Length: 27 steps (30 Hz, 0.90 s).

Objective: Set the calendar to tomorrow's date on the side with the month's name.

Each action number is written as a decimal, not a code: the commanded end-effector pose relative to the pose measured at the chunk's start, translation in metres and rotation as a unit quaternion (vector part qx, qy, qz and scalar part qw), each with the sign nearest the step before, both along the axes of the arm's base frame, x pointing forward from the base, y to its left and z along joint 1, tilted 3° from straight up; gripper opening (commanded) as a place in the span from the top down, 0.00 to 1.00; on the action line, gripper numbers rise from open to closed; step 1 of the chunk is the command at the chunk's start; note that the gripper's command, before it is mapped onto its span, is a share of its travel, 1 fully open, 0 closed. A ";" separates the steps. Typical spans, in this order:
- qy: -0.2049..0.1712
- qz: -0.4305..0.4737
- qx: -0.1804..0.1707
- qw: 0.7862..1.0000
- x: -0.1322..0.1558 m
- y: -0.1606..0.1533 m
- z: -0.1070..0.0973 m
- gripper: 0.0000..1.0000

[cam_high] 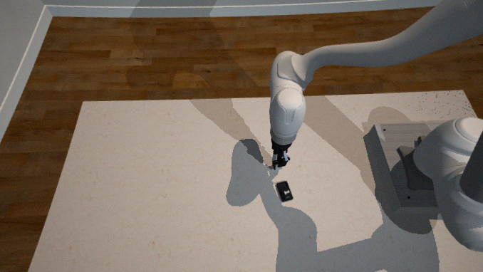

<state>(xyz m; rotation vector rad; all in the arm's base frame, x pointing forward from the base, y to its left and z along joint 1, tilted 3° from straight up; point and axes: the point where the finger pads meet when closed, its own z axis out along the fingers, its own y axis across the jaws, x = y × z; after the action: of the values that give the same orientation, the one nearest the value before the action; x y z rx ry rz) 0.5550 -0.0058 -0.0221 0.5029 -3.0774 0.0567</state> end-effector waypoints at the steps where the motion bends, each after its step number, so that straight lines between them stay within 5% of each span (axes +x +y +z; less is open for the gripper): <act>1: -0.001 0.000 -0.002 1.000 0.001 -0.003 -0.015 0.84; 27: -0.001 0.000 -0.002 1.000 0.001 -0.003 -0.018 0.84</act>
<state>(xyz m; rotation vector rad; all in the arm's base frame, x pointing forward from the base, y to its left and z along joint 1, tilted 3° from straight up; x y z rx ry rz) 0.5554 -0.0067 -0.0369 0.5025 -3.0780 0.0579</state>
